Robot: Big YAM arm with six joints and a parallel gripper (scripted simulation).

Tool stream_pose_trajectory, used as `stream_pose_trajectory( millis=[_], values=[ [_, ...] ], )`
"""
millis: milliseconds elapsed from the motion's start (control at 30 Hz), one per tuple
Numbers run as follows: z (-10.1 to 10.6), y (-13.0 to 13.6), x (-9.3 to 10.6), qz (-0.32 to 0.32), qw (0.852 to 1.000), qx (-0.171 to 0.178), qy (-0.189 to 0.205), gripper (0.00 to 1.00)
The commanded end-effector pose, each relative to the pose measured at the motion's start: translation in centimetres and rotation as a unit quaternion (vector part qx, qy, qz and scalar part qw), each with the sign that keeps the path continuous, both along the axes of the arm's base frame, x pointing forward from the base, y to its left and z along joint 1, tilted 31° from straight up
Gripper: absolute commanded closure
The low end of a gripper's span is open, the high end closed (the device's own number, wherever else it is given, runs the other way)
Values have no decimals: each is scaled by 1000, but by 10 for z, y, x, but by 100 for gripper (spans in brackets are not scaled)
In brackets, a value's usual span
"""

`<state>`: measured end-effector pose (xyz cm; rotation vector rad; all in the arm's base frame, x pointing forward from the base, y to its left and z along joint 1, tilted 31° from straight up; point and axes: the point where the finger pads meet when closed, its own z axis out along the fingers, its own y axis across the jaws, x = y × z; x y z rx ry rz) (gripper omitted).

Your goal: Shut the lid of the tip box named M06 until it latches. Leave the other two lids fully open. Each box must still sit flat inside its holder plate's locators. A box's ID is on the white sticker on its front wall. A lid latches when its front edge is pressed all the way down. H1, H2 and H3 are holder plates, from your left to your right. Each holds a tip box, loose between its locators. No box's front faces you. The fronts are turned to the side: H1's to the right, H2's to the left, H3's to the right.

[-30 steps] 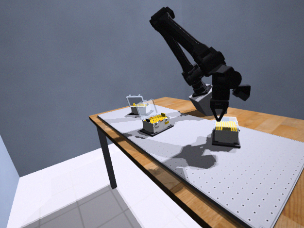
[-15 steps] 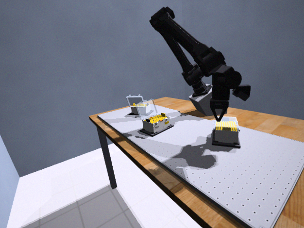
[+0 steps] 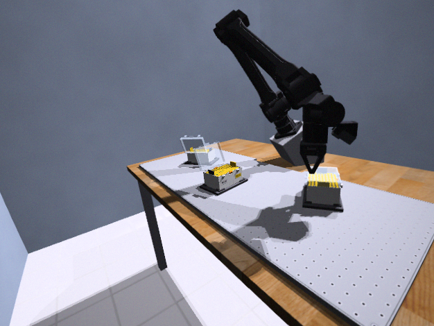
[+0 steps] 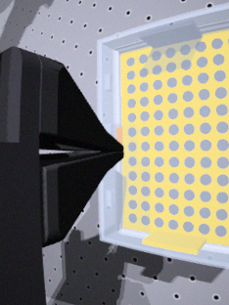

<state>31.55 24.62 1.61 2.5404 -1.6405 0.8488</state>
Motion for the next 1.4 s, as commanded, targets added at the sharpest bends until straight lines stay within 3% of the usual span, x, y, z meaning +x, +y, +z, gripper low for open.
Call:
stream_pose_trajectory(
  millis=[0, 367, 500, 667, 933, 967, 1067, 1367],
  values=[
    [-17, -12, 2, -5, 1000, -9, 8, 100],
    [-9, -8, -8, -7, 1000, -13, 12, 100],
    [8, 1, -12, 1, 1000, -1, 2, 100],
    [28, 17, -2, -3, 1000, 16, -11, 100],
    [37, 23, -8, 1, 1000, 16, -11, 100],
    [28, 11, -2, -15, 1000, 5, -3, 100],
    [43, 25, -11, 1, 1000, 17, -11, 100],
    [57, 28, -17, 0, 1000, 17, -11, 100]
  ],
)
